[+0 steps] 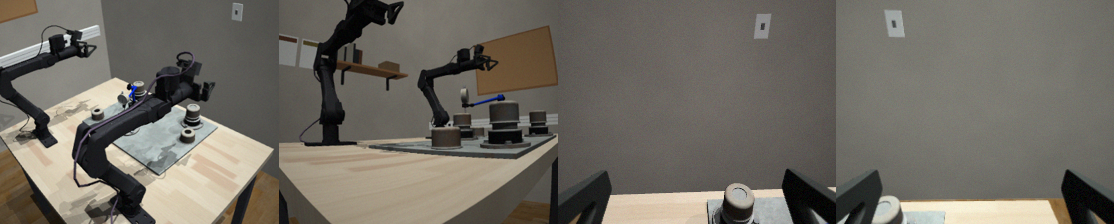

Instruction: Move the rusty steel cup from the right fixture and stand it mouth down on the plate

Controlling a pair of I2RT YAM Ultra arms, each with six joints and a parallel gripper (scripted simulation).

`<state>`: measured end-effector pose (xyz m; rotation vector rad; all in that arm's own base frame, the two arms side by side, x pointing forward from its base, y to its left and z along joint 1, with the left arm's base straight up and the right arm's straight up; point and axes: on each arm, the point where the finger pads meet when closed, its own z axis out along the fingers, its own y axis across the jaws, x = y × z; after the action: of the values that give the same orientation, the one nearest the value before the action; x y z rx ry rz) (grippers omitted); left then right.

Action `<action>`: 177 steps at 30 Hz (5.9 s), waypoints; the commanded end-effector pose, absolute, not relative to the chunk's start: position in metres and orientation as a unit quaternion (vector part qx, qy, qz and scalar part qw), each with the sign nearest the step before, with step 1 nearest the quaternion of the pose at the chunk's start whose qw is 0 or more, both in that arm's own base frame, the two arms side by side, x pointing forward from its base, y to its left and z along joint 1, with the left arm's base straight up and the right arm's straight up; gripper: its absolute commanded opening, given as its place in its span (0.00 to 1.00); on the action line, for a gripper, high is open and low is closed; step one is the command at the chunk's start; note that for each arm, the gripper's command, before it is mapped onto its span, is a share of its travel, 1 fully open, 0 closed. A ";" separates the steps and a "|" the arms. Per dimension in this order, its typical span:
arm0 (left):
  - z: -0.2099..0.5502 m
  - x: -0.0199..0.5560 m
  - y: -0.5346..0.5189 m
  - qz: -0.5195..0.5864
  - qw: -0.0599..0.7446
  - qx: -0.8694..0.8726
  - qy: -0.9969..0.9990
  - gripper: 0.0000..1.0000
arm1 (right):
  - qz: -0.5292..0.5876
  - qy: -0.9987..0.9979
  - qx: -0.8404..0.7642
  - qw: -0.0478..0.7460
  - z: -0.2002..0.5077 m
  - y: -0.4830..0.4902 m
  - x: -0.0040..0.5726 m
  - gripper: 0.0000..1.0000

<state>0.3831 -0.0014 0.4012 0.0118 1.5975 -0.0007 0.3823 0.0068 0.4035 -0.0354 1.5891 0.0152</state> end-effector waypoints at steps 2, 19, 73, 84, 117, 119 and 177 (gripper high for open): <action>0.411 0.378 0.008 0.002 0.721 -0.018 0.693 1.00 | 0.001 0.682 0.027 0.731 0.425 -0.004 0.377 1.00; 0.420 0.381 -0.002 -0.003 0.713 0.006 0.702 1.00 | -0.002 0.688 -0.007 0.726 0.433 0.001 0.378 1.00; 0.431 0.375 -0.002 -0.005 0.722 0.005 0.692 1.00 | 0.078 0.792 -0.101 0.597 0.263 0.131 0.512 1.00; 0.431 0.375 -0.002 -0.005 0.722 0.005 0.692 1.00 | 0.088 0.821 -0.130 0.548 0.190 0.172 0.529 1.00; 0.431 0.375 -0.002 -0.005 0.722 0.005 0.692 1.00 | 0.078 0.843 -0.140 0.513 0.150 0.175 0.523 1.00; 0.431 0.375 -0.002 -0.005 0.722 0.005 0.692 1.00 | 0.079 0.840 -0.140 0.517 0.150 0.178 0.530 1.00; 0.431 0.375 -0.002 -0.005 0.722 0.005 0.692 1.00 | 0.091 0.822 -0.146 0.543 0.152 0.212 0.589 0.78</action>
<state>0.3804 0.0011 0.4084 0.0001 1.5701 0.0007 0.5788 0.2028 0.0976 -0.3497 2.0591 0.2029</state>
